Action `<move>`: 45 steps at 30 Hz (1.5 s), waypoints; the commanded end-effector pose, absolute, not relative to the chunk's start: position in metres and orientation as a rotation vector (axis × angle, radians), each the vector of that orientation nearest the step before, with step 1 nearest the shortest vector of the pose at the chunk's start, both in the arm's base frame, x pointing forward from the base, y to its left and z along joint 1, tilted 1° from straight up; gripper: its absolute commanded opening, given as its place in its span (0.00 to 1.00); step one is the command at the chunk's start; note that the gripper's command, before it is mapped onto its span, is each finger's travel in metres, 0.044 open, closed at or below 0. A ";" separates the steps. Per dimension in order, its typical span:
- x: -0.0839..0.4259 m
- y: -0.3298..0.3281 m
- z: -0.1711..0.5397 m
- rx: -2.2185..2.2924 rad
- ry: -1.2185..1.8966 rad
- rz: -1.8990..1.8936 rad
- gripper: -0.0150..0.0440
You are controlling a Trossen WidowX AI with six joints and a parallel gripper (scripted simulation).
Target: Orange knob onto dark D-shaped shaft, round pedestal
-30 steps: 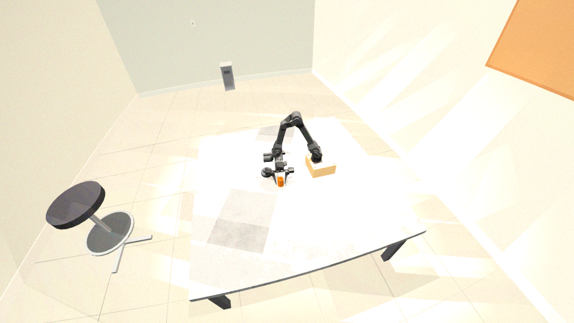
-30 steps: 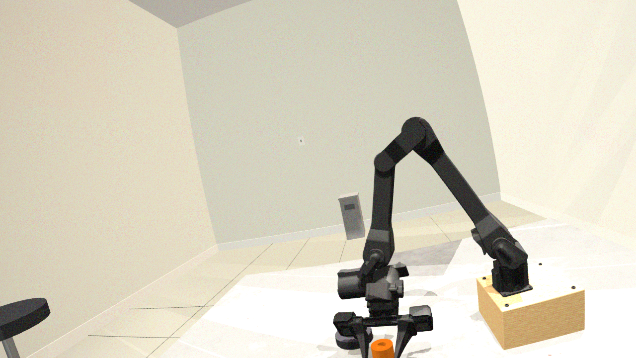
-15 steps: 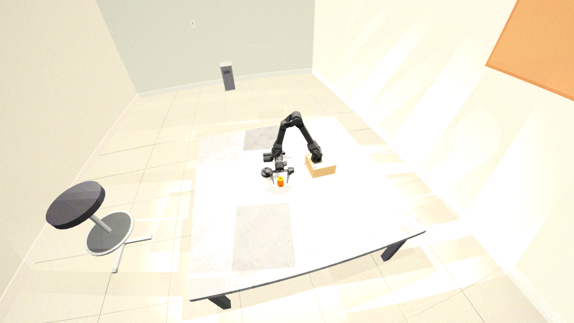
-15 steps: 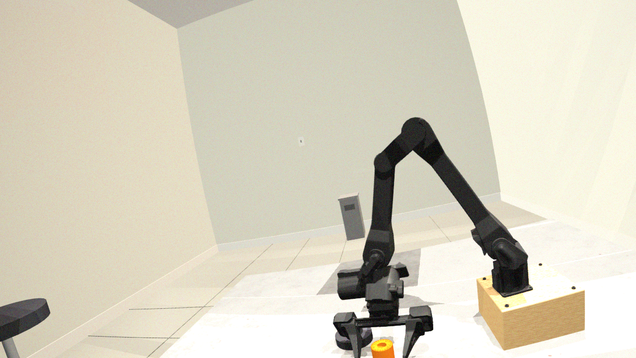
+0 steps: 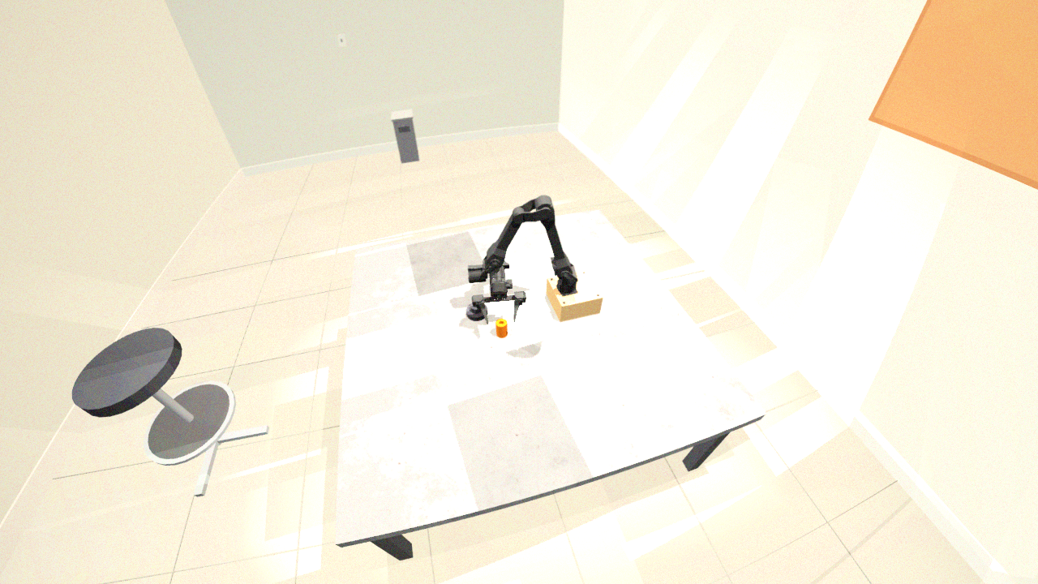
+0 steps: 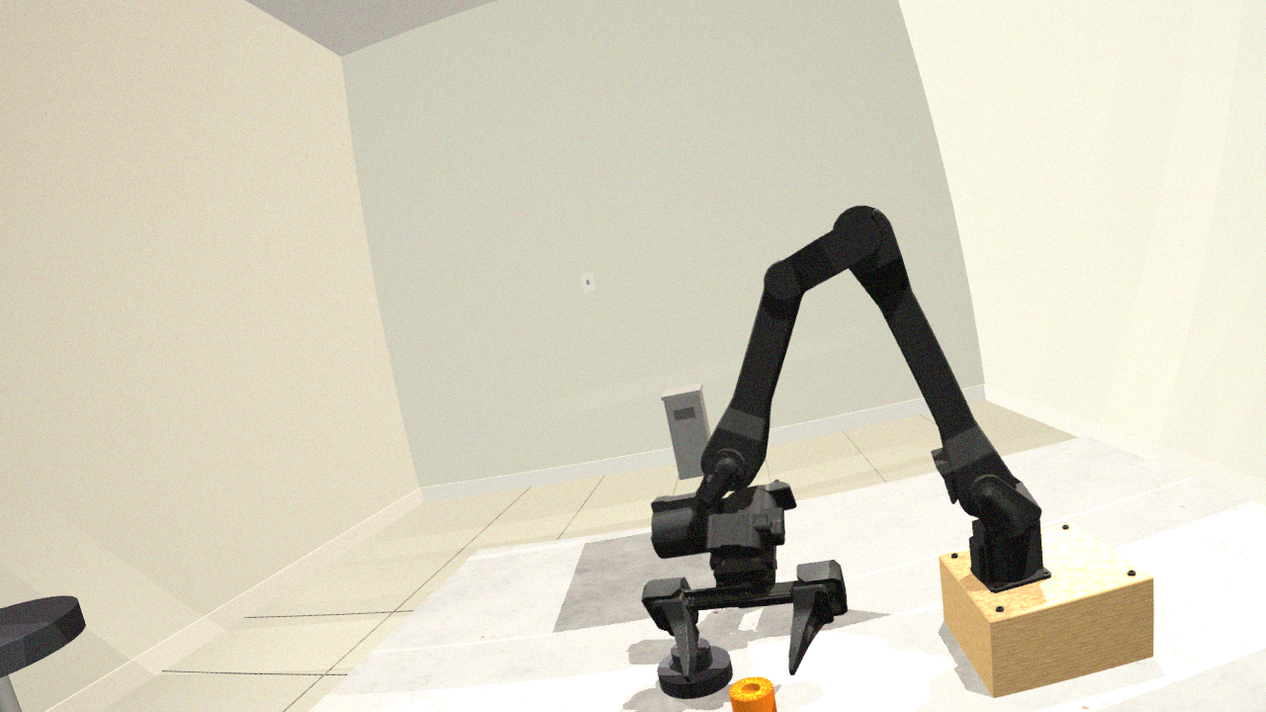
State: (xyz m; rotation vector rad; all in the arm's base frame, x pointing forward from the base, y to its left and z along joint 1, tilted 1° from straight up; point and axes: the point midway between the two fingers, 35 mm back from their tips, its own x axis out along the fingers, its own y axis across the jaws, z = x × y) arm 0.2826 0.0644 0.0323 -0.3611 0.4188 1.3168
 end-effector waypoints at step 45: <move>0.280 0.067 0.084 -0.365 1.502 0.360 1.00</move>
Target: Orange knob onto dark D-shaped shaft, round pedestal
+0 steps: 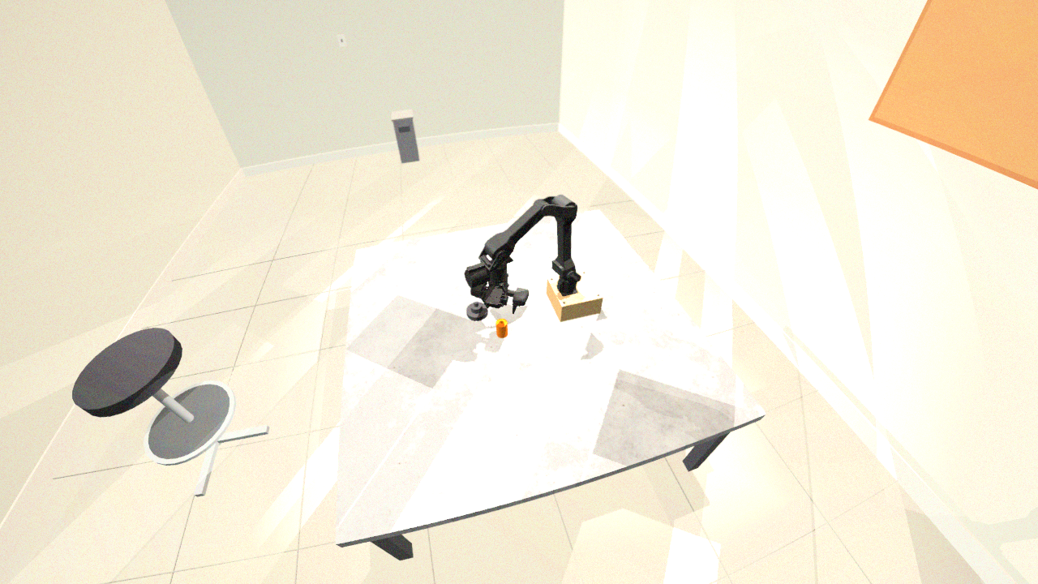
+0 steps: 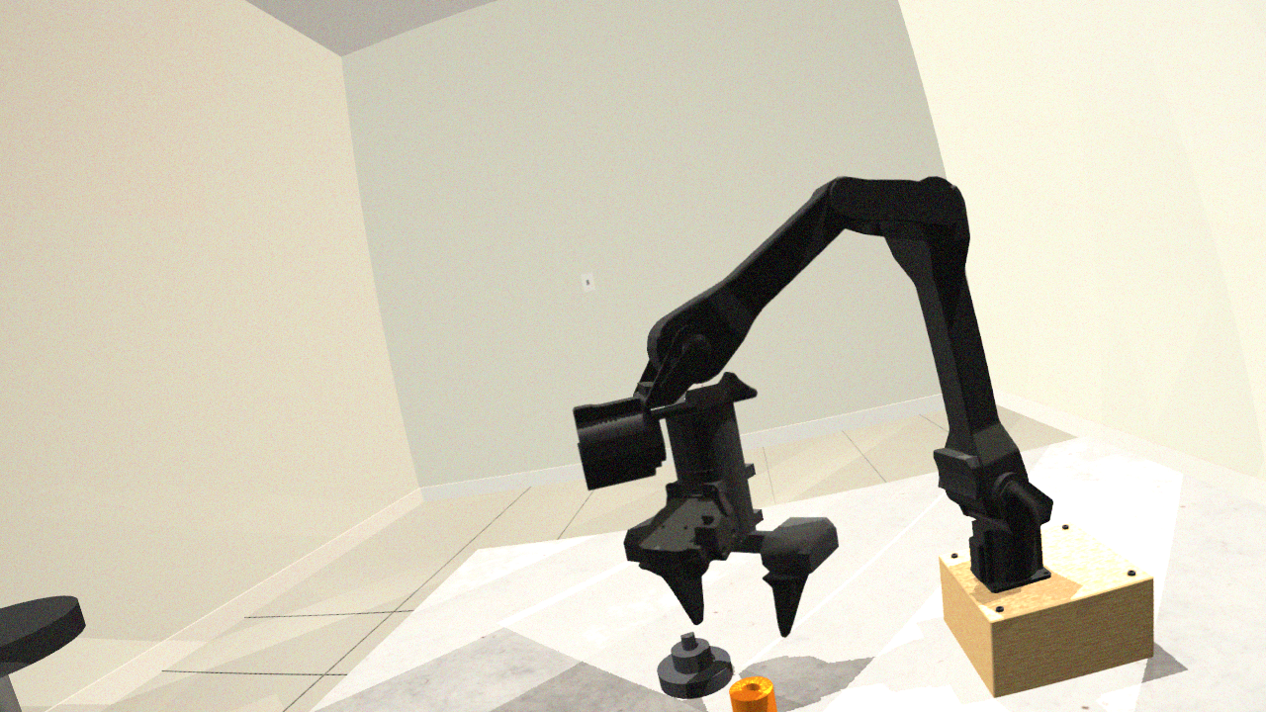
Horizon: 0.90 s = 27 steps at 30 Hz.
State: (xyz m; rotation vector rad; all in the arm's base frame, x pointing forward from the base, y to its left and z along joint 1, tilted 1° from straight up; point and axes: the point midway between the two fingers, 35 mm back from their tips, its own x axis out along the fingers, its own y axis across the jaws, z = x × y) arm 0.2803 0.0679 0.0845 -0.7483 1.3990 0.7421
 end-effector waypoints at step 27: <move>0.281 0.067 0.083 -0.035 1.533 0.042 1.00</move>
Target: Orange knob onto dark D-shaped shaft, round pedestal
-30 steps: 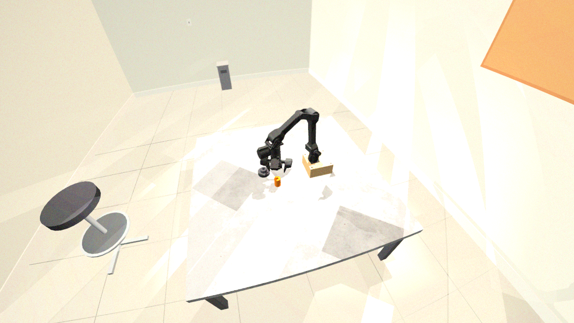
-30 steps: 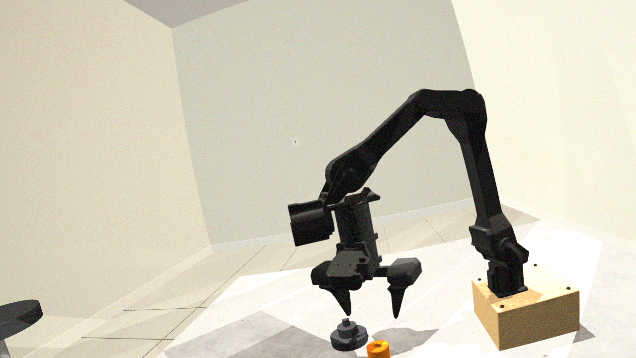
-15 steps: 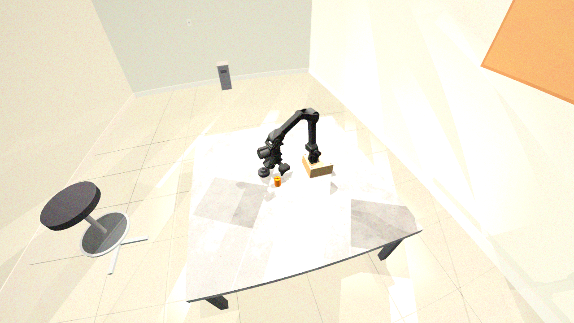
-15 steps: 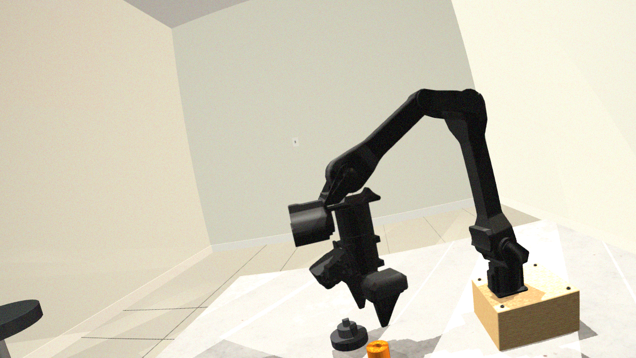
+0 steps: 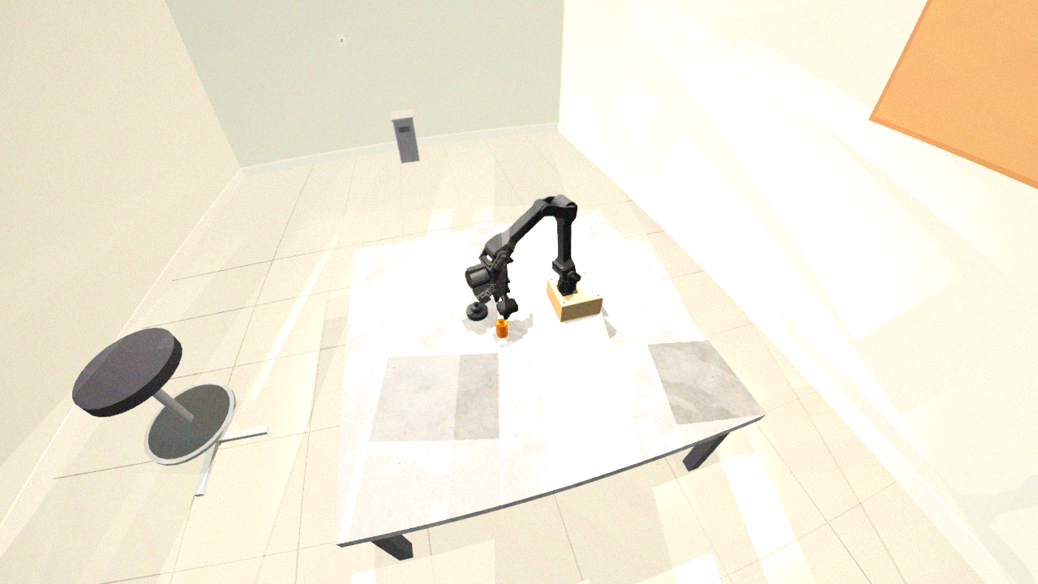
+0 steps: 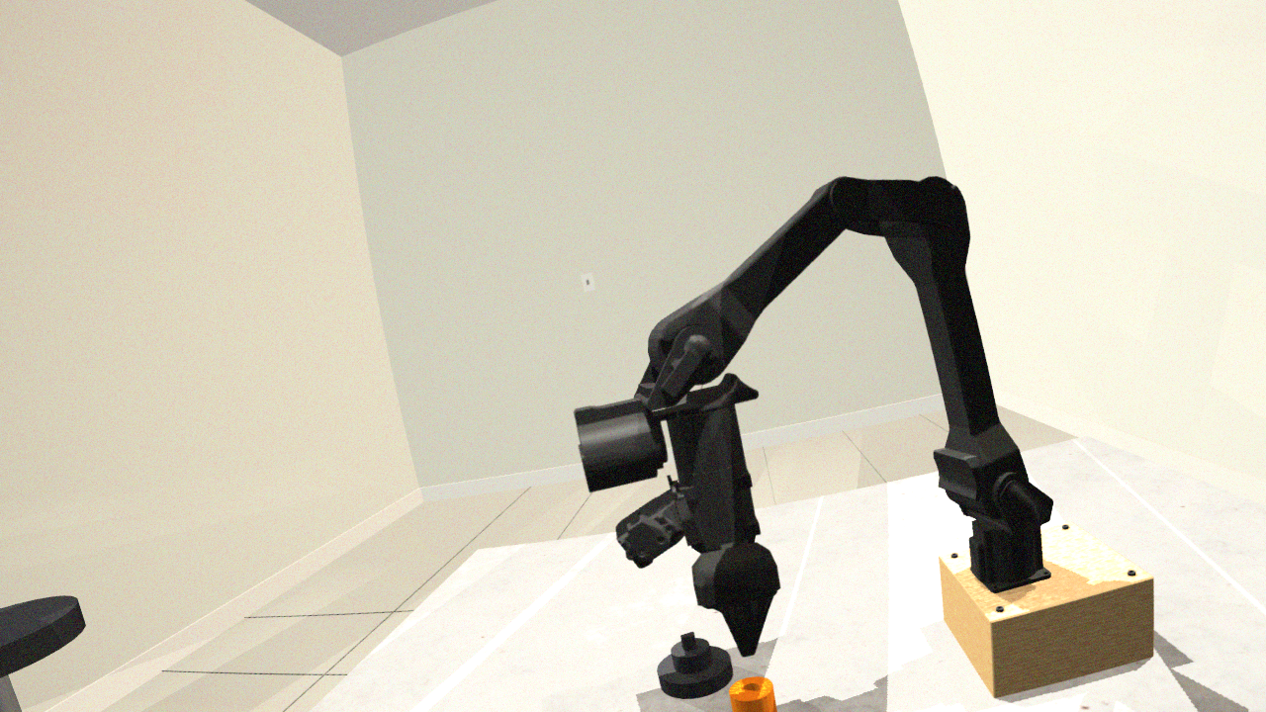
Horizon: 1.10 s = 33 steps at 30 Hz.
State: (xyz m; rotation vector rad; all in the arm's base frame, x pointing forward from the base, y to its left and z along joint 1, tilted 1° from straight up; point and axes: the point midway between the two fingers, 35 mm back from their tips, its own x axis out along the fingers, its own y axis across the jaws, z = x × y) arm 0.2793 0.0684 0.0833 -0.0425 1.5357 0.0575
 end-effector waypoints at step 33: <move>0.285 0.067 0.012 -0.035 1.535 0.041 1.00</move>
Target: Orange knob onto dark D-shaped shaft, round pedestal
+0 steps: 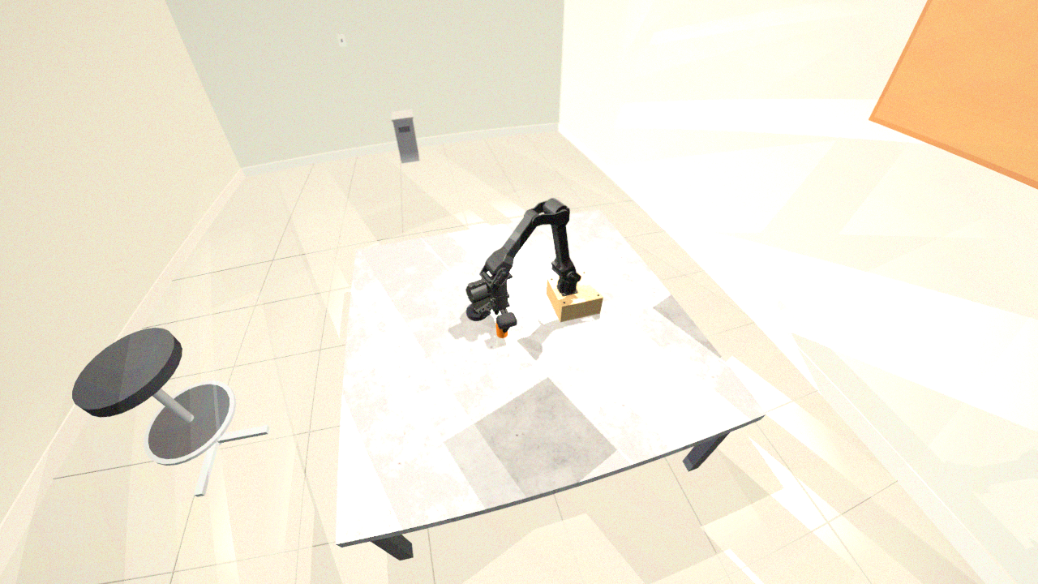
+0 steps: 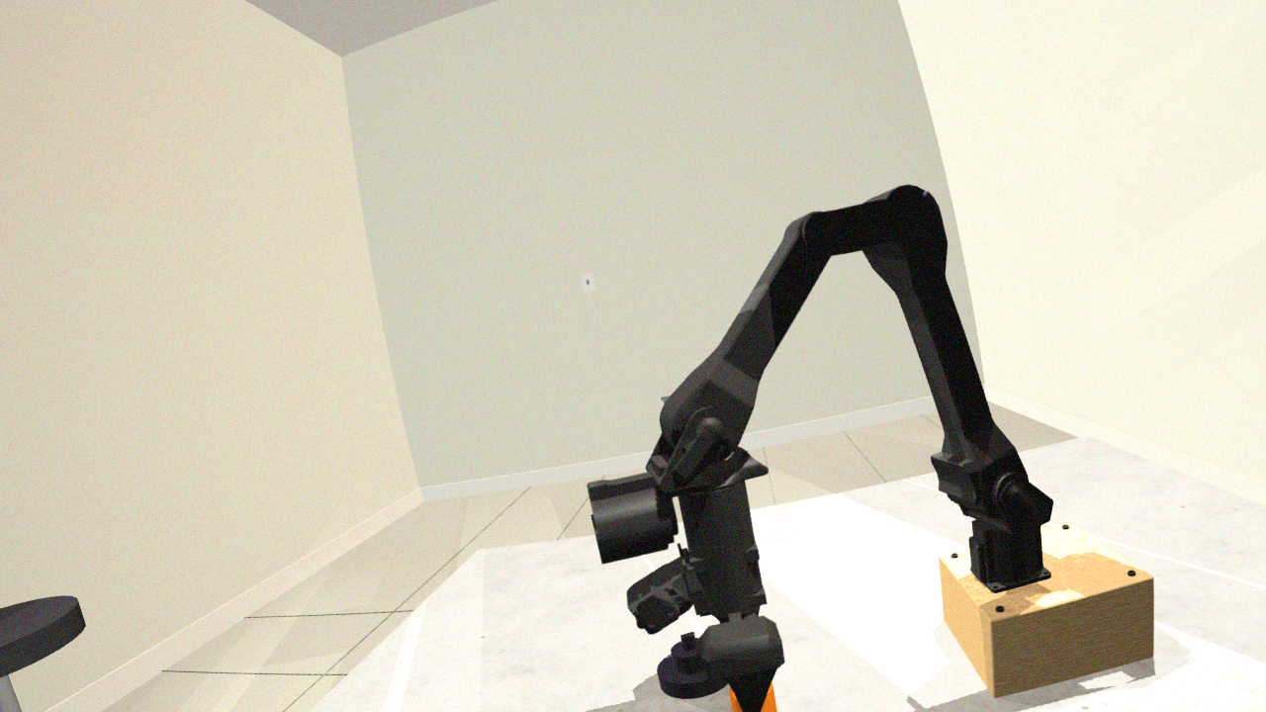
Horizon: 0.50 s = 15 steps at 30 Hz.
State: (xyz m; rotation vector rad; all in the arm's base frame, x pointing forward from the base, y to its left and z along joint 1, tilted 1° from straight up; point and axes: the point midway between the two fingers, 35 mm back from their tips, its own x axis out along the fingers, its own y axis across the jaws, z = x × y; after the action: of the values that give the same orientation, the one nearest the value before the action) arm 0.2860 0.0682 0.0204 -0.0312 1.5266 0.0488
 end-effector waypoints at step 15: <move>0.285 0.067 -0.013 -0.035 1.534 0.041 1.00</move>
State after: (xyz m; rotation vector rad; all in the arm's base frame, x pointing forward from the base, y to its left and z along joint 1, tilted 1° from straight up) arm 0.2876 0.0685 -0.0038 -0.0303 1.5258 0.0483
